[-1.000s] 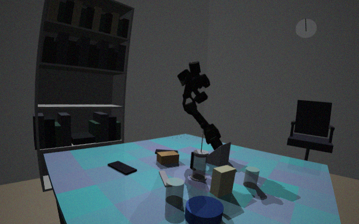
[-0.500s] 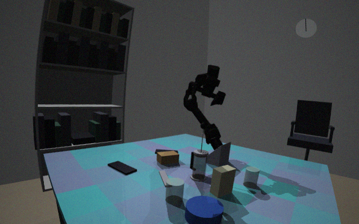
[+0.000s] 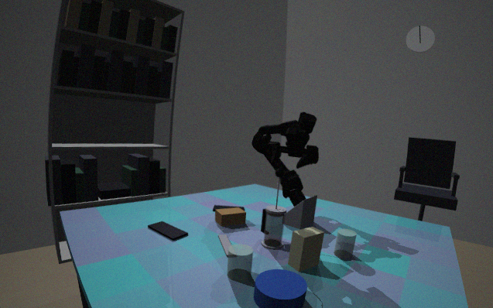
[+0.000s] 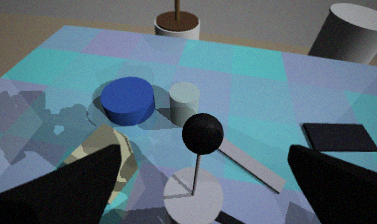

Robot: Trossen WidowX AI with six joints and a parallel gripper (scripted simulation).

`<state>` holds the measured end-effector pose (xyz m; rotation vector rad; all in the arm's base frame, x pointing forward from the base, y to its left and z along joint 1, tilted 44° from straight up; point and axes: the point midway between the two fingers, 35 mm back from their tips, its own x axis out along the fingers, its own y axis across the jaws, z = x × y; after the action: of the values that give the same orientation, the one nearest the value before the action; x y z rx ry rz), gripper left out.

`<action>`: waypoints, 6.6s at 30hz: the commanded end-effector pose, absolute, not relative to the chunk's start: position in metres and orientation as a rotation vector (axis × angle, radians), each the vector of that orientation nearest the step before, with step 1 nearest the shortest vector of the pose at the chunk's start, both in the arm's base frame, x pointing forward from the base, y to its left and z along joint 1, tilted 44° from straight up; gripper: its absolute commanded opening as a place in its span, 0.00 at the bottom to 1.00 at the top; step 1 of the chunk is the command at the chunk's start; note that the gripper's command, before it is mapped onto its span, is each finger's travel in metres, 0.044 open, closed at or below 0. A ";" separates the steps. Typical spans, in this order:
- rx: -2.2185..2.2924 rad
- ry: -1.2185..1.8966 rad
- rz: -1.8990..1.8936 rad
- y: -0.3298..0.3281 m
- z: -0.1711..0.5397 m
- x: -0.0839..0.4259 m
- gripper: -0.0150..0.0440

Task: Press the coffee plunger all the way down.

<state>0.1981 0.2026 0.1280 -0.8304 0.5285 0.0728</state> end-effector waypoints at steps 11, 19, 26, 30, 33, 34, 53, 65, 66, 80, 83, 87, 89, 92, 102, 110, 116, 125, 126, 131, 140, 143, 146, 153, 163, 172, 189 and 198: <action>-0.813 0.523 0.066 0.200 0.121 0.210 1.00; -0.813 0.523 0.067 0.198 0.115 0.221 1.00; -0.814 0.519 0.066 0.196 0.111 0.230 1.00; -0.814 0.517 0.066 0.195 0.109 0.234 1.00; -0.814 0.517 0.066 0.195 0.109 0.234 0.87; -0.814 0.517 0.066 0.195 0.109 0.234 0.82; -0.814 0.517 0.066 0.194 0.109 0.234 0.45; -0.812 0.521 0.066 0.185 0.094 0.238 0.45; -0.812 0.522 0.066 0.184 0.092 0.238 0.45; -0.811 0.525 0.067 0.171 0.074 0.243 0.45; -0.811 0.525 0.067 0.168 0.070 0.244 0.45; -0.811 0.525 0.067 0.164 0.065 0.245 0.45; -0.811 0.525 0.067 0.162 0.062 0.246 0.45; -0.811 0.525 0.067 0.159 0.059 0.247 0.45; -0.812 0.522 0.067 0.148 0.047 0.251 0.45; -0.814 0.518 0.067 0.139 0.038 0.255 0.45; -0.815 0.515 0.066 0.135 0.035 0.261 0.45; -0.815 0.514 0.065 0.138 0.034 0.267 0.45; -0.815 0.514 0.065 0.139 0.034 0.267 0.45; -0.815 0.513 0.065 0.139 0.033 0.268 0.45; -0.815 0.513 0.064 0.141 0.033 0.269 0.45; -0.815 0.513 0.064 0.141 0.032 0.269 0.45; -0.815 0.513 0.064 0.142 0.033 0.269 0.45; -0.815 0.513 0.064 0.143 0.032 0.270 0.45; -0.803 0.502 0.070 0.146 0.035 0.270 0.45; -0.803 0.502 0.070 0.146 0.035 0.270 0.67; -0.801 0.520 0.066 0.170 0.063 0.255 1.00; -0.813 0.515 0.060 0.185 0.101 0.233 1.00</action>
<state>0.2355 0.1841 0.0946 -0.8126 0.5178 0.0693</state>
